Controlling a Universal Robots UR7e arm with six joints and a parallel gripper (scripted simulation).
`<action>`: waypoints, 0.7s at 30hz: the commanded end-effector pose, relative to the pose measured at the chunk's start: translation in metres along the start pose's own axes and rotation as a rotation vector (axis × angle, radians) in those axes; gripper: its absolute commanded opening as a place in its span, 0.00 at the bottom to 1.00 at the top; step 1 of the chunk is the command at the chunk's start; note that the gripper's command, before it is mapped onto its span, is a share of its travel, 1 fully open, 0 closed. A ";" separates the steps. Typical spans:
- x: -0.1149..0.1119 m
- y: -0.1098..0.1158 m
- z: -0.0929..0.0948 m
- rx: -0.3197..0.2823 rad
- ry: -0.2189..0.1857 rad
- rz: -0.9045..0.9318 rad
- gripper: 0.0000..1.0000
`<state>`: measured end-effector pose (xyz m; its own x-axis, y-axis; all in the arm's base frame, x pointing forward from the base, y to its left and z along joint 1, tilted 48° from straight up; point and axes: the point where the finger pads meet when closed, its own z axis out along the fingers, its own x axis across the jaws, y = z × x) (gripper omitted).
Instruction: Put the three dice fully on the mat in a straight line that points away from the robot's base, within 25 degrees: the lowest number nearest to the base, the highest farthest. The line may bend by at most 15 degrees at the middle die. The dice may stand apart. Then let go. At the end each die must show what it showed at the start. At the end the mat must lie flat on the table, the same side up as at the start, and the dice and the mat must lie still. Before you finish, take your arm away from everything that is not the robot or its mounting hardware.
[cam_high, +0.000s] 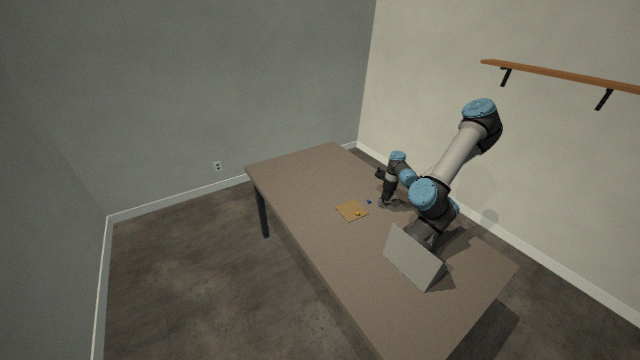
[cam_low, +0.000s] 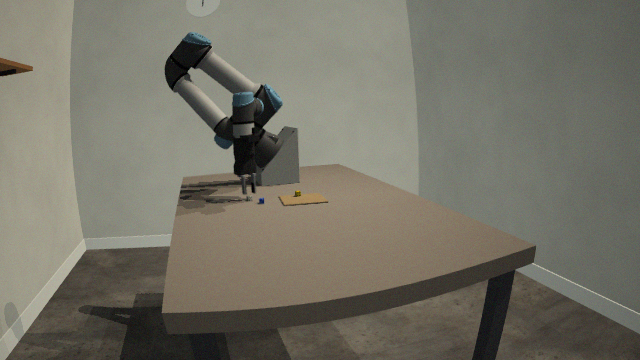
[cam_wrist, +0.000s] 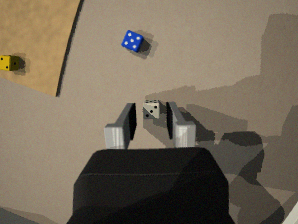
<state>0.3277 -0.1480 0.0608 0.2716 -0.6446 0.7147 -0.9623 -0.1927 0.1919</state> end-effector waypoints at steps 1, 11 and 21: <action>0.000 0.000 0.000 0.001 0.000 0.000 0.64; 0.000 0.000 0.000 0.001 0.000 0.000 0.64; 0.000 0.000 0.003 0.001 0.000 0.000 0.64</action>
<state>0.3278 -0.1490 0.0600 0.2714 -0.6445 0.7148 -0.9624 -0.1928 0.1916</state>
